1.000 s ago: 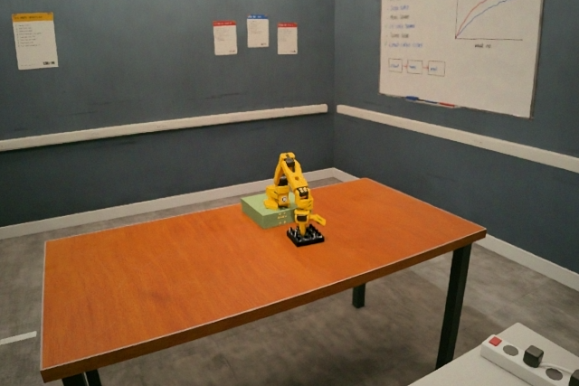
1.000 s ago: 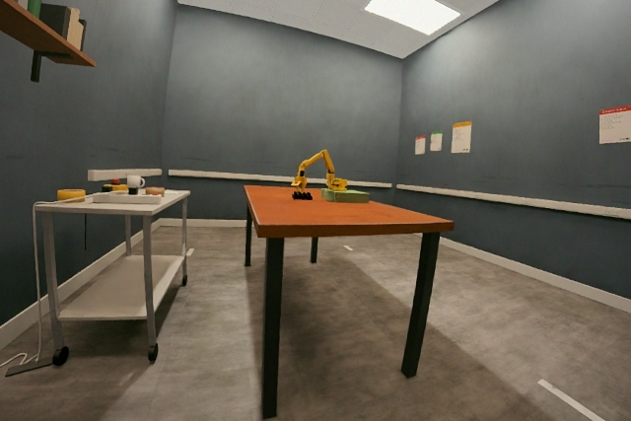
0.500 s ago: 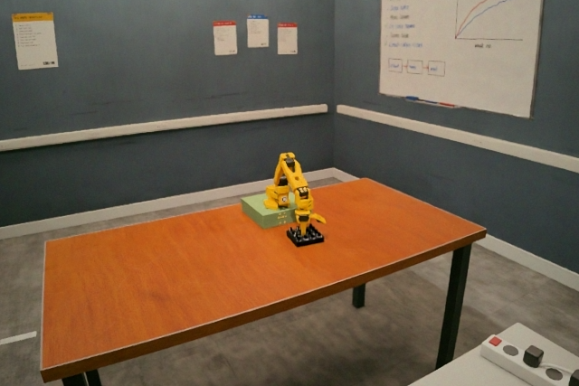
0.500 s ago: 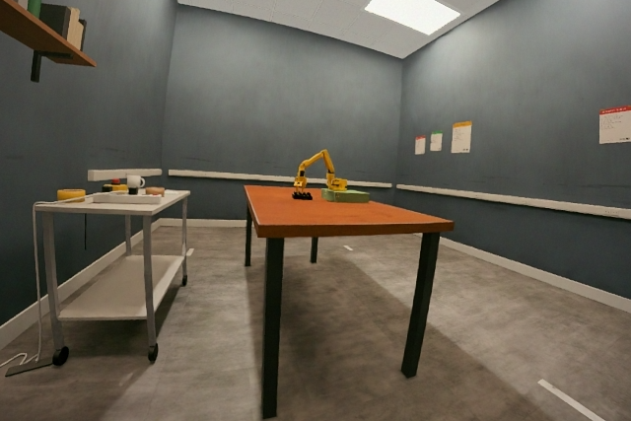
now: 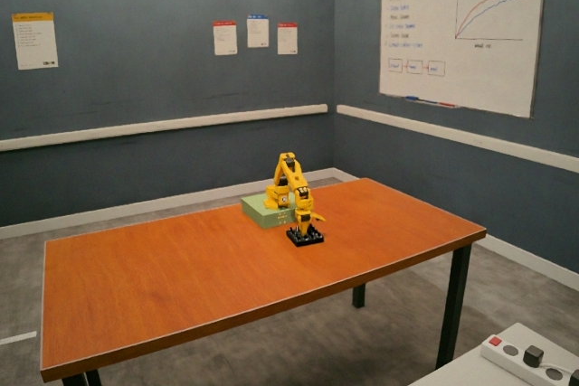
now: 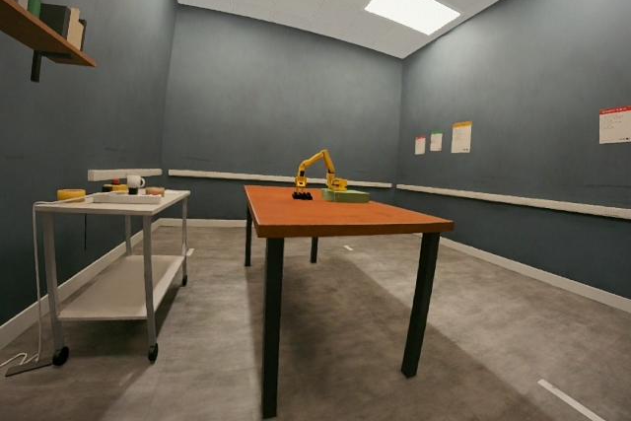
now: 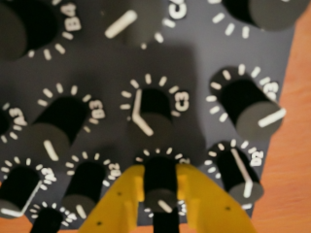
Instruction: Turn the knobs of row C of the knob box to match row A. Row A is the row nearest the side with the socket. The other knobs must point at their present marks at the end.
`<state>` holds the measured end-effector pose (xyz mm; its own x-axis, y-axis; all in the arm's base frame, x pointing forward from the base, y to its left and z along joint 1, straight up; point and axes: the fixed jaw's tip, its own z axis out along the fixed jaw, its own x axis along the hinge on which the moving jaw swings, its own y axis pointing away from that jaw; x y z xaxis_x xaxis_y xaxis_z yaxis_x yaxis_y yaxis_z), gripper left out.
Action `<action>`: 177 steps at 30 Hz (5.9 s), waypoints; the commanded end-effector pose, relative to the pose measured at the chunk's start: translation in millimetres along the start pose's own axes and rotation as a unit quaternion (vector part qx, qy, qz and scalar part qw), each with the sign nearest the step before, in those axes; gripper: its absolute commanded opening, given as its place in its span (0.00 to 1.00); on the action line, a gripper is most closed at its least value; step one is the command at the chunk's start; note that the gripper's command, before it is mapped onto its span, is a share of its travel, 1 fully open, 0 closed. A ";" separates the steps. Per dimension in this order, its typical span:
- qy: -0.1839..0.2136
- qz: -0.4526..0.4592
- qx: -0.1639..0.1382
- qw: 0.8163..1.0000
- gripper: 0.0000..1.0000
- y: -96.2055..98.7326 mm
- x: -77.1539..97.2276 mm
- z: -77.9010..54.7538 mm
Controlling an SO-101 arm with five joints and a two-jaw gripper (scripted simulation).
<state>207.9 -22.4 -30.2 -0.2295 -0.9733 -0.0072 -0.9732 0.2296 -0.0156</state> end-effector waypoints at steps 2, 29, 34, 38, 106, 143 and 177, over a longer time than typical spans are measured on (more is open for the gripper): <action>0.003 -0.031 -0.008 0.999 0.01 1.4 2.0 1.3; 0.002 -0.246 -0.008 0.969 0.01 0.8 4.4 1.3; 0.001 -0.272 -0.008 0.962 0.01 0.6 4.6 1.3; 0.001 -0.276 -0.008 0.961 0.01 0.6 4.7 1.3; 0.001 -0.288 -0.008 0.957 0.08 2.5 6.9 -12.1; 0.001 -0.288 -0.008 0.957 0.08 6.4 7.2 -37.5; 0.001 -0.287 -0.008 0.958 0.08 43.9 11.4 -40.3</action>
<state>163.0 -22.4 9.1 0.3444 -0.9388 -0.0013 -0.9388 -0.3444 0.0057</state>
